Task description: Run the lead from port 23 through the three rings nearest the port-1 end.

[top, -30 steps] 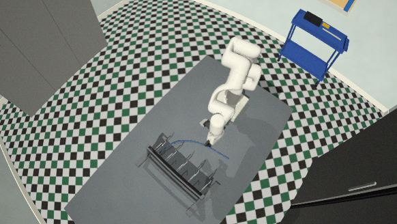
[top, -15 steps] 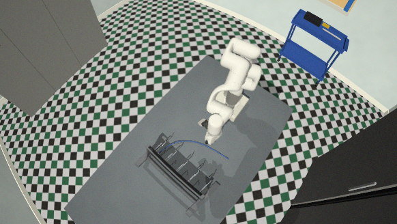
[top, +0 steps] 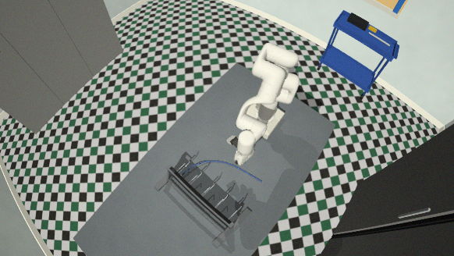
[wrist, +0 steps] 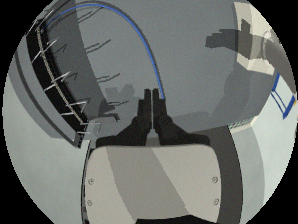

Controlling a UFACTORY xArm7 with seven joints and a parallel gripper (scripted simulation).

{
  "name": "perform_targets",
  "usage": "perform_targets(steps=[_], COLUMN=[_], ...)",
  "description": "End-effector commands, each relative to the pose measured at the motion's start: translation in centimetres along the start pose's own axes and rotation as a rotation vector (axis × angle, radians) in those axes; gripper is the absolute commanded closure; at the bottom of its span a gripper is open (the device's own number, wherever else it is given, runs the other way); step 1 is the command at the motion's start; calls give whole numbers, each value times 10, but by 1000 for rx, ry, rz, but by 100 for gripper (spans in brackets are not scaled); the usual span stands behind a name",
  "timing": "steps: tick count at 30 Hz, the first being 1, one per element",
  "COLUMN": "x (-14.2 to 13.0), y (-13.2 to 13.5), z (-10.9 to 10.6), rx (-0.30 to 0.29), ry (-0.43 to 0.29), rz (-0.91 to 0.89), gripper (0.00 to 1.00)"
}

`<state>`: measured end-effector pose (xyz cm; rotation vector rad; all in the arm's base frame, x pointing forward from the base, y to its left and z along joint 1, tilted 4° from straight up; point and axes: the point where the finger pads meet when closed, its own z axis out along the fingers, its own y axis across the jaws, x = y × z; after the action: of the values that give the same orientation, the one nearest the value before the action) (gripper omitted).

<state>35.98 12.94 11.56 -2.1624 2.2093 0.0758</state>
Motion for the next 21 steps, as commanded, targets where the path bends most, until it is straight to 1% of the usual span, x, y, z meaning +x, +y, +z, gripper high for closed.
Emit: perform_targets(steps=[1,10,12,15,17,19,21], x=[0,-1,-3,-8,-8,-11,-11], y=[-1,-1,0,4,4,5,6], z=[-1,-1,-1,-1,-1,-1,-1], rx=[4,4,4,4,4,4,4], ry=[-2,-2,-1,-1,-1,-1,-1], rz=[0,-3,-56,-200,-200,-261,-268], gripper=[100,100,100,100,100,100,100])
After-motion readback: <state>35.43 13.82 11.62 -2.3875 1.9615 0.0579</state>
